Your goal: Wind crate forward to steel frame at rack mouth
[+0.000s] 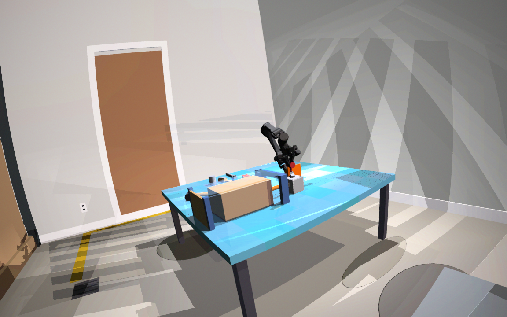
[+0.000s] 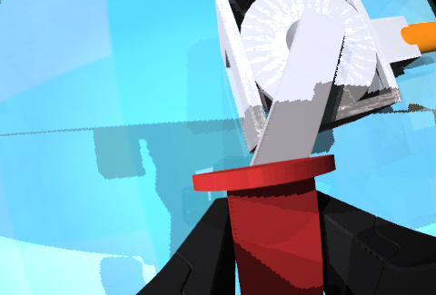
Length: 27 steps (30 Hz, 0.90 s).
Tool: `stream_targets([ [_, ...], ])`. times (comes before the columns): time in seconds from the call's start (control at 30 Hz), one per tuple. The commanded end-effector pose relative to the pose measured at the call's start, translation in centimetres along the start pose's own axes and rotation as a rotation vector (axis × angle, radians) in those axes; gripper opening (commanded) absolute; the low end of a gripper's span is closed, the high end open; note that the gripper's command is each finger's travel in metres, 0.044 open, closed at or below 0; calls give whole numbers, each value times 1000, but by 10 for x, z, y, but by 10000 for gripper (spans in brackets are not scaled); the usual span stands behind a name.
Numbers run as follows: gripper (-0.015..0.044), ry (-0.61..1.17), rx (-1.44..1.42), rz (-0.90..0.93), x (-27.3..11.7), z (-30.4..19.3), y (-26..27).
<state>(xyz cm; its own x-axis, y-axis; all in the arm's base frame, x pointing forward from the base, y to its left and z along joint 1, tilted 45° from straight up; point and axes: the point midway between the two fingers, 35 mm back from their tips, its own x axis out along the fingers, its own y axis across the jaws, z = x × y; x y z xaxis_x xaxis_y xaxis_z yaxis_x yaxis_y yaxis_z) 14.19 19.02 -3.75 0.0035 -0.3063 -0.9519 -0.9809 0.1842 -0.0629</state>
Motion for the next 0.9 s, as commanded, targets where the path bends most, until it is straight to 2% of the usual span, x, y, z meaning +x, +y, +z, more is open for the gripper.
stream_targets([
  [0.0,0,15,18,-36,-1,-6,-16],
  [0.87,0,16,18,-38,-4,-10,-47],
])
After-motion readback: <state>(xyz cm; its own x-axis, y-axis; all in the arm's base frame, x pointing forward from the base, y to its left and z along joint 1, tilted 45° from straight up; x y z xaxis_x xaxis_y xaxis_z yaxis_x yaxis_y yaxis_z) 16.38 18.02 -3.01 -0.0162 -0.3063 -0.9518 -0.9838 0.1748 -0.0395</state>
